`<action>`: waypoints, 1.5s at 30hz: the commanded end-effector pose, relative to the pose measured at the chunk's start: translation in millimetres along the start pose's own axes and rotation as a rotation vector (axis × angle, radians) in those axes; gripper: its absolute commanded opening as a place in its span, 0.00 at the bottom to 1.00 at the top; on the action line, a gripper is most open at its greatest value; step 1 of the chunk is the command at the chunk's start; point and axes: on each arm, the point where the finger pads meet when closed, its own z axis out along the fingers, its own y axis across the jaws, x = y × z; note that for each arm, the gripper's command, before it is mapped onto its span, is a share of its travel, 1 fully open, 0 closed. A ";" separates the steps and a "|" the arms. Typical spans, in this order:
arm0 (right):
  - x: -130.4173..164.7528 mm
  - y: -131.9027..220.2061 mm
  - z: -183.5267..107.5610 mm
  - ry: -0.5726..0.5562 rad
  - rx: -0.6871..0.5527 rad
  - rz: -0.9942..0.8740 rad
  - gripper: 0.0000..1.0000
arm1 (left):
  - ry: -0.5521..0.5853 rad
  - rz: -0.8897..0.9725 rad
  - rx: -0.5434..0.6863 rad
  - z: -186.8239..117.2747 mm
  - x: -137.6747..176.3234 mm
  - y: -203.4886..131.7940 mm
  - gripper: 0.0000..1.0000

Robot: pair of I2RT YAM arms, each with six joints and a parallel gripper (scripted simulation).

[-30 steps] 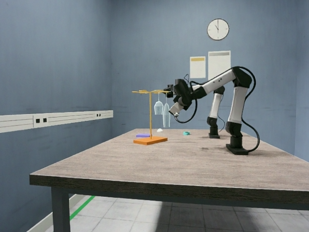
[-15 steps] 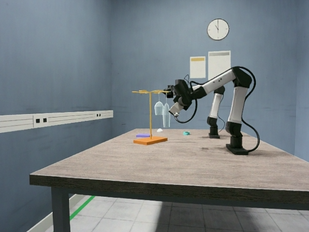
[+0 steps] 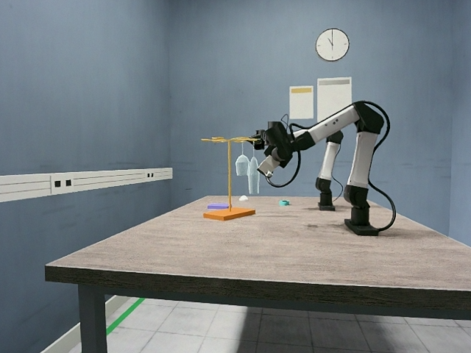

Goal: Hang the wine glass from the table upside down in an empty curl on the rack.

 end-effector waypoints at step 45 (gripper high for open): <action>-0.3 -4.2 -3.0 0.027 0.037 -0.011 0.00 | -0.004 0.001 0.000 0.3 -1.7 1.4 0.18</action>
